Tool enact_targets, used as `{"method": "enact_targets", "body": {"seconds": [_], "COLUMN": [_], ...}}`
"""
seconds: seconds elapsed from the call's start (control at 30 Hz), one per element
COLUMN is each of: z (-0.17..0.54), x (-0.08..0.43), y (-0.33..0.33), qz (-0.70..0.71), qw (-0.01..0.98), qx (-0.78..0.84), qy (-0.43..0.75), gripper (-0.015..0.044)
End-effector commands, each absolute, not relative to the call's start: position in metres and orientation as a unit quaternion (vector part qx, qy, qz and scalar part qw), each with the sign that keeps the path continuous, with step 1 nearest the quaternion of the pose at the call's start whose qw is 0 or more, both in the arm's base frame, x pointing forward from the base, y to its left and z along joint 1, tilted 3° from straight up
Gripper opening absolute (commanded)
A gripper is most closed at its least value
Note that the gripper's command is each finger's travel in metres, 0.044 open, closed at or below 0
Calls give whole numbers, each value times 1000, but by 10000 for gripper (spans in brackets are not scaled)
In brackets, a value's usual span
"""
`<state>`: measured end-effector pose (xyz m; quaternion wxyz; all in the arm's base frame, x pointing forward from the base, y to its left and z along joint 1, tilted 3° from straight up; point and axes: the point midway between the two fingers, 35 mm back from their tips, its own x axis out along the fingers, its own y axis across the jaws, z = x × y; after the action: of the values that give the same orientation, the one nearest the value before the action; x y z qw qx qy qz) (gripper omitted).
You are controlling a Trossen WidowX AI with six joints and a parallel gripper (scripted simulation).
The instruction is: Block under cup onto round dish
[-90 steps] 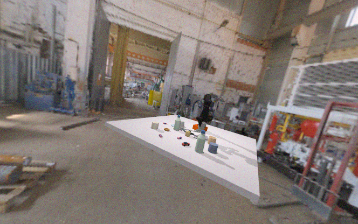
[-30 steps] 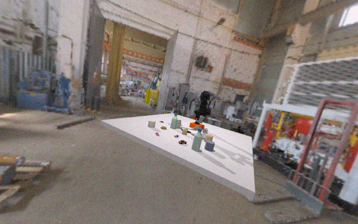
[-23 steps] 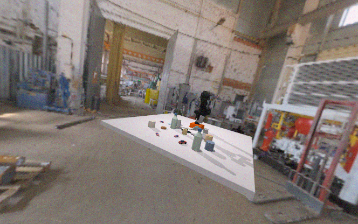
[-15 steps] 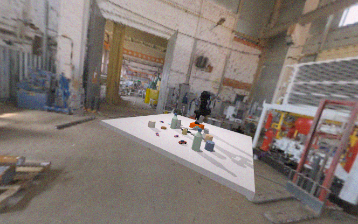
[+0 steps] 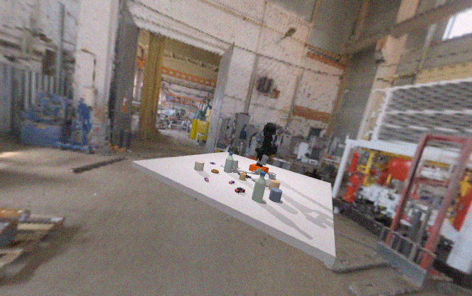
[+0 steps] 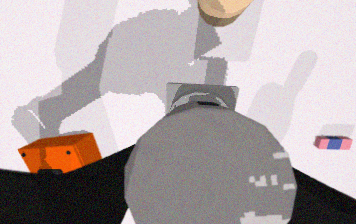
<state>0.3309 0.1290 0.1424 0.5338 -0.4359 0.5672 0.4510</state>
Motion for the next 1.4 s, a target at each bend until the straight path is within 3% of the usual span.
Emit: {"method": "enact_targets", "body": {"seconds": [0.0,0.57,1.37], "z": [139,56,15], "x": [329,225,222], "y": [135,244,245], "qz": [451,456,456], "qw": [535,540,540], "qx": [-436,-434,-434], "qy": [566,558,558], "gripper": [0,0,0]}}
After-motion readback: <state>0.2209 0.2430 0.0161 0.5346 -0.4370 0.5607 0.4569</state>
